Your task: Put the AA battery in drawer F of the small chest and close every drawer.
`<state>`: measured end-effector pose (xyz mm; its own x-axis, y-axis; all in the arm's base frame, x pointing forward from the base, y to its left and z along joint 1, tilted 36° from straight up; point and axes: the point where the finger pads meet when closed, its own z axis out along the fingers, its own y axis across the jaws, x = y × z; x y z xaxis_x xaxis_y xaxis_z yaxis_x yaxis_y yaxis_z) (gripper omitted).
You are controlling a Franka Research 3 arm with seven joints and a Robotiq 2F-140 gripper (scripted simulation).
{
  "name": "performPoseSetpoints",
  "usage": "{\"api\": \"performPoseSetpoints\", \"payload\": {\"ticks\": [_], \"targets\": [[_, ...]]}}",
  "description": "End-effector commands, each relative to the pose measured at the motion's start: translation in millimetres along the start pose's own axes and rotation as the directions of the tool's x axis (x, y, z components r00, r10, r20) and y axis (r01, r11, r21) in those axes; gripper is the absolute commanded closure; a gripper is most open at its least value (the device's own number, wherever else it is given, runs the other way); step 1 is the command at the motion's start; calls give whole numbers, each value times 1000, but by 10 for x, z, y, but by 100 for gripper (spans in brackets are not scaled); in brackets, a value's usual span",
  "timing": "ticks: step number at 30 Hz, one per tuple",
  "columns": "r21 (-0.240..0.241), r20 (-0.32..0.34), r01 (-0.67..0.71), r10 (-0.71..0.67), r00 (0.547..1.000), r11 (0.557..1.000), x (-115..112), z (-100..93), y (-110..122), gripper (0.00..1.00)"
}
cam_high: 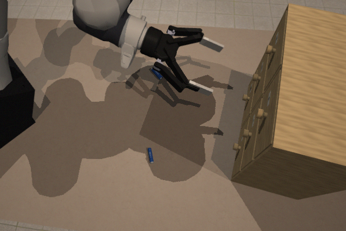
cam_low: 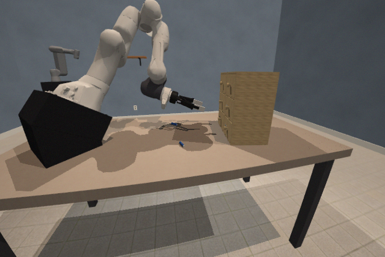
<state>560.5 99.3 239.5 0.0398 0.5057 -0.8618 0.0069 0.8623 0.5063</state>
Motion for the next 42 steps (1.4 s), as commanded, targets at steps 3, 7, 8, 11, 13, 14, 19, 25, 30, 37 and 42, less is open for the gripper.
{"api": "performPoseSetpoints", "payload": {"ticks": [3, 7, 8, 11, 13, 14, 19, 25, 30, 37, 42], "targets": [[8, -31, 5, -5, 1000, 1000, -75, -77, -33, 0], [8, -31, 5, -5, 1000, 1000, -203, -119, -32, 0], [8, -31, 5, -5, 1000, 1000, -225, -126, -32, 0], [8, -31, 5, -5, 1000, 1000, -266, -140, -32, 0], [8, -31, 5, -5, 1000, 1000, -276, -143, -31, 0], [8, -31, 5, -5, 1000, 1000, -277, -144, -31, 0], [11, -29, 5, -4, 1000, 1000, -283, -142, -37, 0], [126, 41, -38, 33, 999, 991, -547, -109, -334, 0], [327, 174, -149, 96, 980, 933, -970, -175, -889, 0], [505, 314, -302, 154, 937, 809, -1288, -405, -1441, 0], [605, 418, -431, 193, 888, 670, -1421, -666, -1805, 0]]}}
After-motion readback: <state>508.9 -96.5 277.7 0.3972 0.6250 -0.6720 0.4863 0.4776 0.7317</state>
